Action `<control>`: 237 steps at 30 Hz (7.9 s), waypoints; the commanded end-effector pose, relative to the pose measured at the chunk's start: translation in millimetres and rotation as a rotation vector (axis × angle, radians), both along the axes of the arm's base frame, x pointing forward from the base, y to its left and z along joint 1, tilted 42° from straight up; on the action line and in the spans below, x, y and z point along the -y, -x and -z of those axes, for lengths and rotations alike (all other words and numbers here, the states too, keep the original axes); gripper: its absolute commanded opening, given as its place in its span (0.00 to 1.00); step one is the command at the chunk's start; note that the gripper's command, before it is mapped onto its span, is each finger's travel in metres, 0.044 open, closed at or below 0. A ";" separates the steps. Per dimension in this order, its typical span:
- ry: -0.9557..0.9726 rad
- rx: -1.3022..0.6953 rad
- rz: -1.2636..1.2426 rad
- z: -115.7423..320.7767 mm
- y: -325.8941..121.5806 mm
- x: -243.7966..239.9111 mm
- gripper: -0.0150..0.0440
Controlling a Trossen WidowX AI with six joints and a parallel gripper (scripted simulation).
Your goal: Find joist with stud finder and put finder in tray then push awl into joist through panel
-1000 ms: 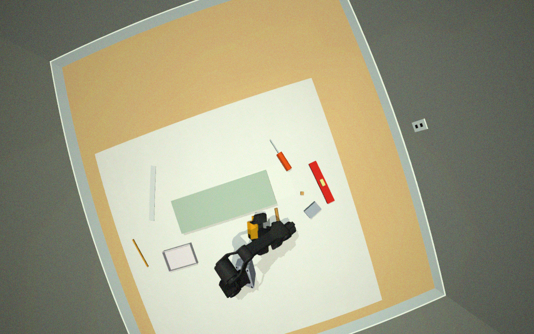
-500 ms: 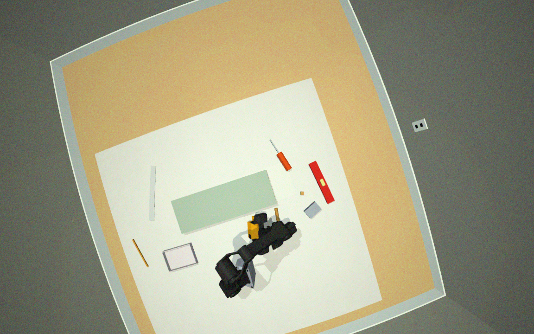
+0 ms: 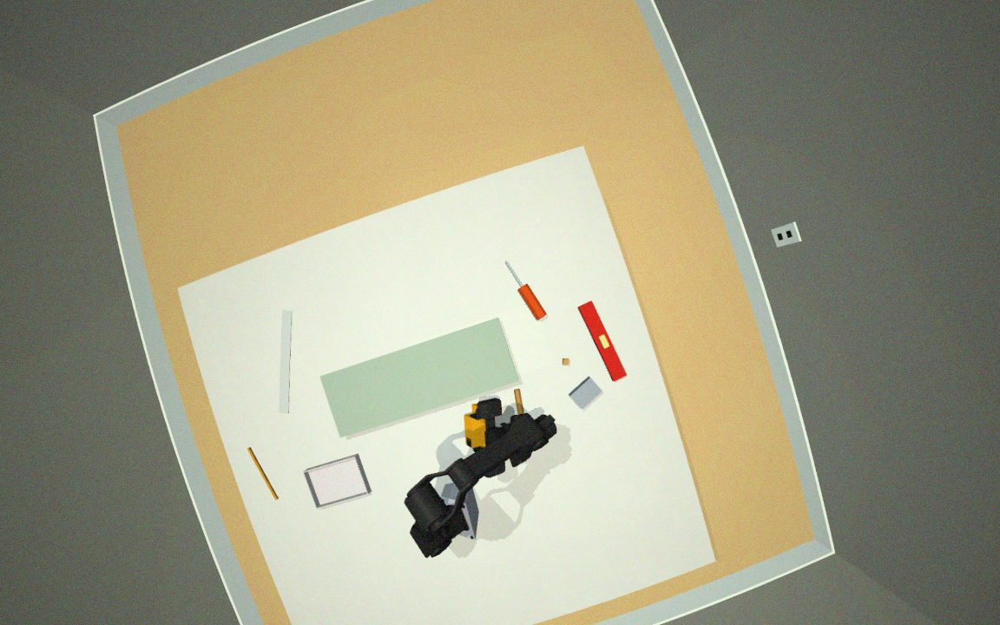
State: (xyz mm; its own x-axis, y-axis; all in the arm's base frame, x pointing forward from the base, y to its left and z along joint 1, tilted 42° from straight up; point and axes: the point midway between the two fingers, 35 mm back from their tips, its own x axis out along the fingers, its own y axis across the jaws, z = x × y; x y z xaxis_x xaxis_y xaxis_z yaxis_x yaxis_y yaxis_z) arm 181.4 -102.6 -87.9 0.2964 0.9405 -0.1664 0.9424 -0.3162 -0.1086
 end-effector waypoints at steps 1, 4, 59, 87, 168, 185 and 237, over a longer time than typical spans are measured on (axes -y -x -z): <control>0.014 0.002 -0.008 6.5 0.7 1.7 0.90; 0.014 0.002 -0.008 7.7 1.3 3.3 0.90; 0.017 0.002 -0.008 29.6 10.2 23.9 0.90; 0.018 0.002 -0.008 44.9 14.1 31.4 0.90; 0.122 -0.748 0.080 -1.6 20.8 66.8 1.00; 0.287 -1.671 0.500 4.8 12.2 40.6 1.00; 0.287 -1.678 0.506 39.5 5.4 10.1 1.00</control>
